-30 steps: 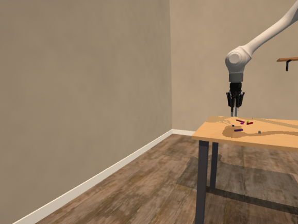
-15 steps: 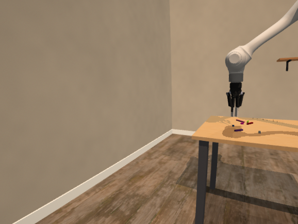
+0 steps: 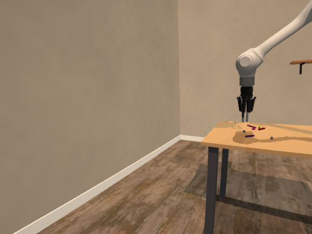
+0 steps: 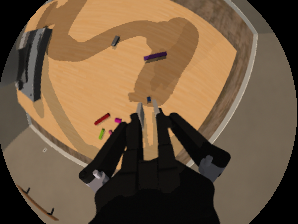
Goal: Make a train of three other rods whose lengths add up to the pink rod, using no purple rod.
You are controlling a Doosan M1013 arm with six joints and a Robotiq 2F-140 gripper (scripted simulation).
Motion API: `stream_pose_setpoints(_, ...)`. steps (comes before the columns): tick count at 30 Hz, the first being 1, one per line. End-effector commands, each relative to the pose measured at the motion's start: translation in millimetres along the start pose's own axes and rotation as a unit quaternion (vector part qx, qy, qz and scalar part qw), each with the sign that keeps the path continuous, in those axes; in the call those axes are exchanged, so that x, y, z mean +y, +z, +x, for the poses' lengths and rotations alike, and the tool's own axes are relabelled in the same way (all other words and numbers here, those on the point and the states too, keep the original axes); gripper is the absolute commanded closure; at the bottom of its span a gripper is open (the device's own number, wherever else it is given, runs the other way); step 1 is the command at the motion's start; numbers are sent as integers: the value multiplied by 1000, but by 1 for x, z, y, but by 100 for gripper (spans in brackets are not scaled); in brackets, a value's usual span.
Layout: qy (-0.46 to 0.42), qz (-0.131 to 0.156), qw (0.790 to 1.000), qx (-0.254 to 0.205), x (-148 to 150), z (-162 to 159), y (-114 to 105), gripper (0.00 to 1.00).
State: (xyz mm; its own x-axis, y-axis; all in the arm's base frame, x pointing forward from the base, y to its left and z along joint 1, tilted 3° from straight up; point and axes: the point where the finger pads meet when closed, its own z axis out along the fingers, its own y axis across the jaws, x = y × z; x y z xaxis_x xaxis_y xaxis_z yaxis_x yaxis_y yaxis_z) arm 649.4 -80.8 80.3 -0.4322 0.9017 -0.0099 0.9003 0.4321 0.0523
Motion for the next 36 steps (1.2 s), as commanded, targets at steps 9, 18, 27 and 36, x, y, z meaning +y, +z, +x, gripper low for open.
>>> stream_pose_setpoints(9, 0, 0, 1000, -1, 3, -2, 10, 85)
stream_pose_setpoints(18, 0, 0, 1000, -1, 3, -2, 23, 85)
stream_pose_setpoints(27, 0, 0, 1000, -1, 3, -2, 34, 85)
stream_pose_setpoints(36, 0, 0, 1000, -1, 3, -2, 45, 85)
